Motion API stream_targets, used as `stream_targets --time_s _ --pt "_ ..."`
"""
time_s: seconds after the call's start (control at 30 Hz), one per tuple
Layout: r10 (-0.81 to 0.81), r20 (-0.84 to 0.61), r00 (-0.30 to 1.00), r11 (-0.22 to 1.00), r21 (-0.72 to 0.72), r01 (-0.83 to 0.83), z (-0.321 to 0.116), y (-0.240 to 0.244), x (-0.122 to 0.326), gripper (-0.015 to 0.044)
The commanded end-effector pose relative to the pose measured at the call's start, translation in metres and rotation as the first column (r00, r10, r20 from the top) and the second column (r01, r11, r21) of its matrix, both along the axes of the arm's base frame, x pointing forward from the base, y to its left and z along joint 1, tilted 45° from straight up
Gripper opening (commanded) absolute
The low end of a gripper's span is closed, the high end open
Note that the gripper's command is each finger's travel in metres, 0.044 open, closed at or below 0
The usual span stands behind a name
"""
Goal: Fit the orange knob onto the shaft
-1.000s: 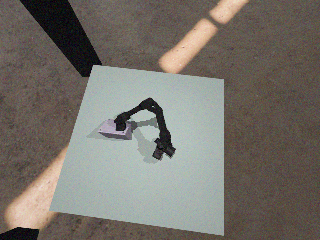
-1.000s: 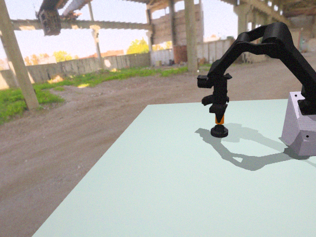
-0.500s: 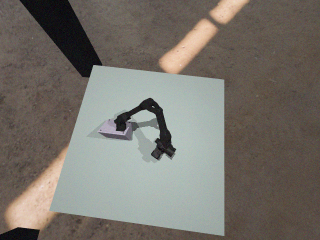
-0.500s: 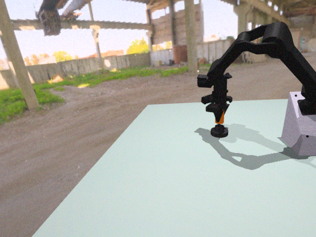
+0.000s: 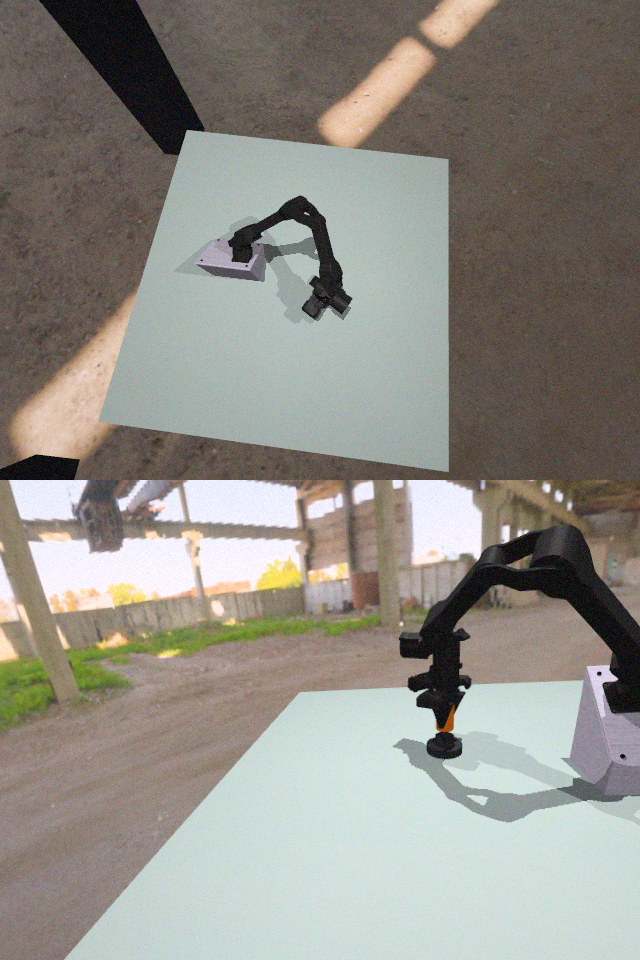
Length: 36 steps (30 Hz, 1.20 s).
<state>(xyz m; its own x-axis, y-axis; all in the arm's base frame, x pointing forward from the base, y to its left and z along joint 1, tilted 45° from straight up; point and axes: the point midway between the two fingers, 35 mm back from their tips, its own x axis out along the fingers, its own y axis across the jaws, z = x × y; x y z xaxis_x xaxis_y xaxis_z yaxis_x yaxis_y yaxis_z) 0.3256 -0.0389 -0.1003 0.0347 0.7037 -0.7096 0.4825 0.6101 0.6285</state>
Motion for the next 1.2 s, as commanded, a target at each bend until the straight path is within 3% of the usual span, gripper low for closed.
stream_targets --time_s 0.0,0.57,0.8,1.17 --pt "-0.005 -0.004 1.0 1.0 0.002 0.005 -0.0002 0.0006 0.0003 0.0" --pt "-0.005 -0.004 1.0 1.0 0.002 0.005 0.0029 -0.0026 0.0005 0.0" --pt "-0.145 -0.143 0.979 0.989 -0.002 0.146 0.0018 -0.0025 0.0005 0.0" --pt "-0.152 -0.151 0.977 0.988 -0.002 0.153 -0.0002 0.0002 0.0 0.0"
